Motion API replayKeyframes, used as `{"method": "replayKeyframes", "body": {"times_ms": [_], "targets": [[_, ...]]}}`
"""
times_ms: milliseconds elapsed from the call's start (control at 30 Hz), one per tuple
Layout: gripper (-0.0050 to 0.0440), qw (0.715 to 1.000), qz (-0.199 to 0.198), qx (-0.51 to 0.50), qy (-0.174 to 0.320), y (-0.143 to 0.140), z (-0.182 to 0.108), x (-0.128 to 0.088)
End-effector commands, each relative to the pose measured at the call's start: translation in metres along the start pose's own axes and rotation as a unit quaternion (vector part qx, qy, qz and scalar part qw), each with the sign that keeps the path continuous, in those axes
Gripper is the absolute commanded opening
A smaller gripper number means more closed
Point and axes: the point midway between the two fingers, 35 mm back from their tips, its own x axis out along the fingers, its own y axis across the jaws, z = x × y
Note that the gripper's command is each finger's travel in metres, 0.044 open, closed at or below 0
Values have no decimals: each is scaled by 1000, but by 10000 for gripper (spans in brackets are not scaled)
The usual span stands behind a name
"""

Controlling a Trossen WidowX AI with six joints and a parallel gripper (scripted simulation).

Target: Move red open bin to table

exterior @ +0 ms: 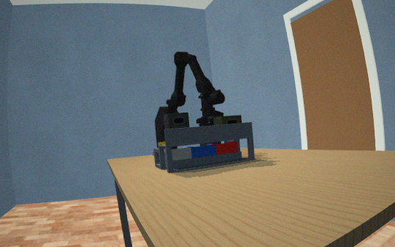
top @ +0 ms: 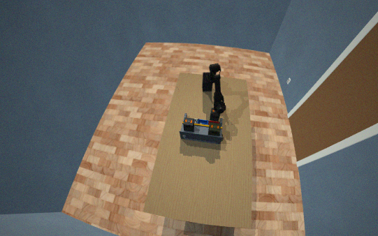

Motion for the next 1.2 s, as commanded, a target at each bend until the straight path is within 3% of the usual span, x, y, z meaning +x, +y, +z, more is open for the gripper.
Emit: {"method": "replayKeyframes", "body": {"times_ms": [0,1167], "targets": [[0,1000,-23,2,-7,-11,2,-9],[0,1000,-23,2,-7,-8,2,-7]]}}
